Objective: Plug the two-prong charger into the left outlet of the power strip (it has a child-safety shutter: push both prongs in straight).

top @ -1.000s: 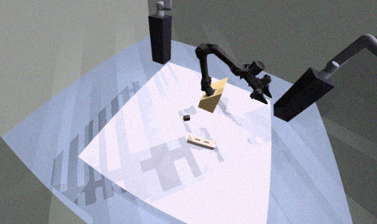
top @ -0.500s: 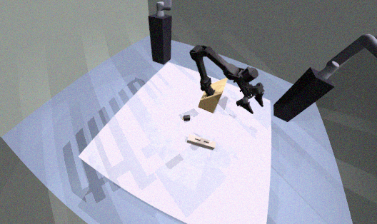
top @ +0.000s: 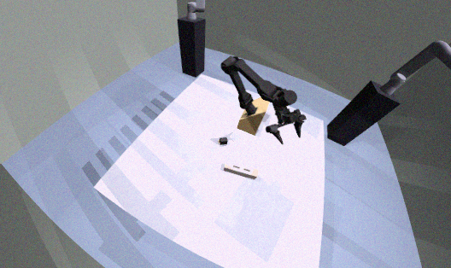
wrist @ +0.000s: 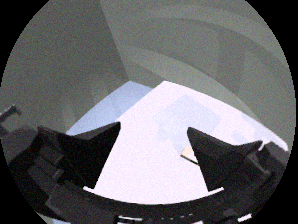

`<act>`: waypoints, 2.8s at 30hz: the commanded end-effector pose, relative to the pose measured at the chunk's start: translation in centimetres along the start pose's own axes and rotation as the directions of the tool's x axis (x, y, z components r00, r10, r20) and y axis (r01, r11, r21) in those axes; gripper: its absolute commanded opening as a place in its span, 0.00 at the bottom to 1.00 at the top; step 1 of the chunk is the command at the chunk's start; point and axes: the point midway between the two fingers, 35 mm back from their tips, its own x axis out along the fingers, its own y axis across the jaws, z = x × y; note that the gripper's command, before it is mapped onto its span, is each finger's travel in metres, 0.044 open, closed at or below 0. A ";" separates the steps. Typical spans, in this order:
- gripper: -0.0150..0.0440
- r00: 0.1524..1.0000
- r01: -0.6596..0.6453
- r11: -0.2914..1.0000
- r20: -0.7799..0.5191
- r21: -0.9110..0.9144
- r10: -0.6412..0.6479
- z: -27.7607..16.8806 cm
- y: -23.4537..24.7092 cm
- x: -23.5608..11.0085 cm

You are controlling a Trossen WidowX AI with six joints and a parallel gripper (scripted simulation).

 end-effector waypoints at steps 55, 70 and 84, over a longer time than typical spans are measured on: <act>1.00 0.754 0.654 0.411 -0.594 0.635 -0.283 -17.4 -23.5 -3.6; 1.00 0.626 0.778 0.140 -0.737 0.613 -0.253 -23.4 -25.9 -6.9; 1.00 0.518 0.839 -0.069 -0.831 0.540 -0.203 -27.8 -26.8 -10.0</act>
